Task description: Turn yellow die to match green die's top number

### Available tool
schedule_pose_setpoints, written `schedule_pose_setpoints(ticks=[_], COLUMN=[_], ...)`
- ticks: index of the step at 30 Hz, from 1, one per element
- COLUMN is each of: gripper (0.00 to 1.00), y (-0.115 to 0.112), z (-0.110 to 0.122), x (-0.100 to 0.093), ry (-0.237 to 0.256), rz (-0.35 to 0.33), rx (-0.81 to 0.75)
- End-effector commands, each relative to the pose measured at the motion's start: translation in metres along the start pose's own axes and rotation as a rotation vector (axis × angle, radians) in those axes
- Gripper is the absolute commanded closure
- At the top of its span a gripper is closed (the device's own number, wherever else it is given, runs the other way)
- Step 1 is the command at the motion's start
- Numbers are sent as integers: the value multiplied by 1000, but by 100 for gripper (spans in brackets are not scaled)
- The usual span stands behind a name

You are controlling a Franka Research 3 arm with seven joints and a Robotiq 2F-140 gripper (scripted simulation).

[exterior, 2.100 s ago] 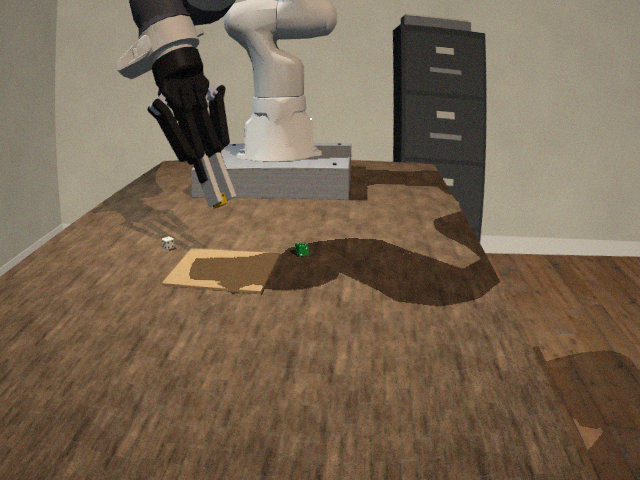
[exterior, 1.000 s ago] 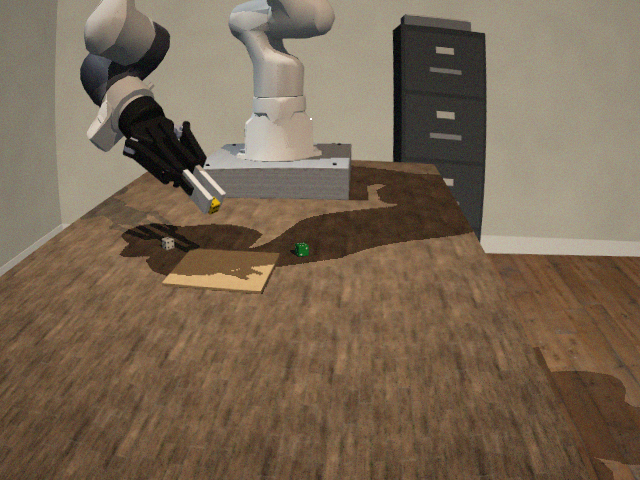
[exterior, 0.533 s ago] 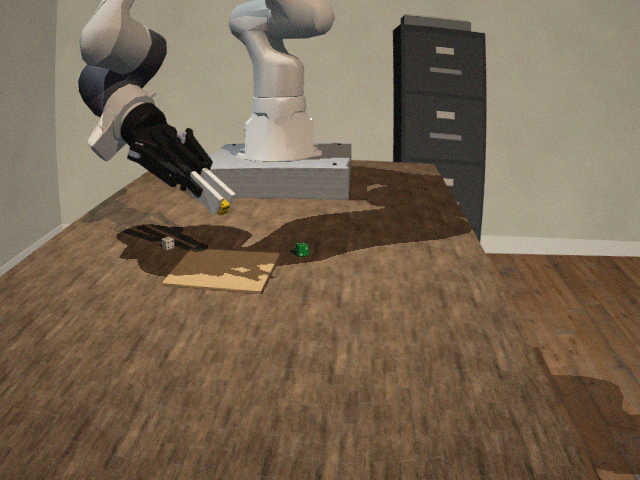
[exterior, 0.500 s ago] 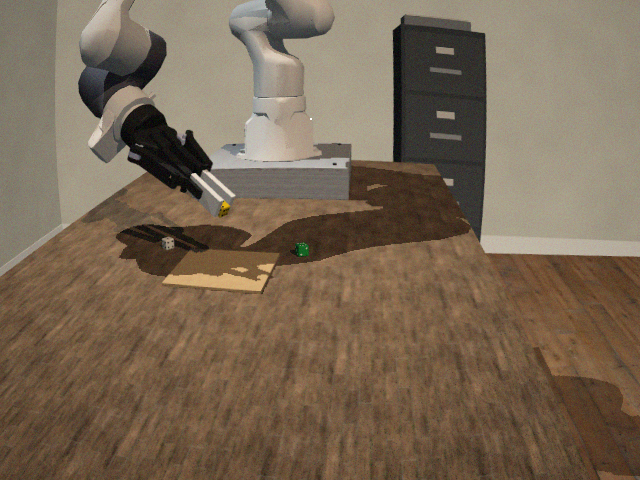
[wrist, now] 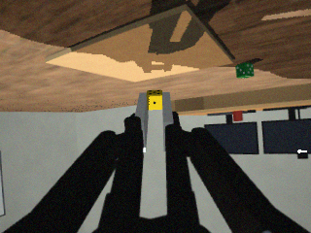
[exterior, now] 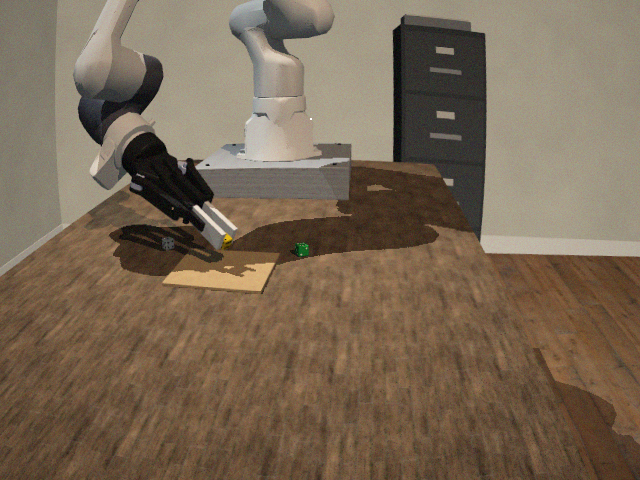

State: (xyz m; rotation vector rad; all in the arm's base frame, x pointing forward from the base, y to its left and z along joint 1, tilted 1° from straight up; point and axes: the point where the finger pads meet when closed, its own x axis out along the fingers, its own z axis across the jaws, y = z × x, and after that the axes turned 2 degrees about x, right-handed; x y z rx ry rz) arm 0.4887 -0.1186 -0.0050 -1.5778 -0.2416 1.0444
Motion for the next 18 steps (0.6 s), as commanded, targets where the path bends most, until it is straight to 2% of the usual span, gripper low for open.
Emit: schedule_pose_setpoints(ticks=[1,18], gripper=[93,93], y=[7,14], z=[-3,-4], x=[4,8], ry=[7,7], rz=[-3,-3], rx=[-38,-38])
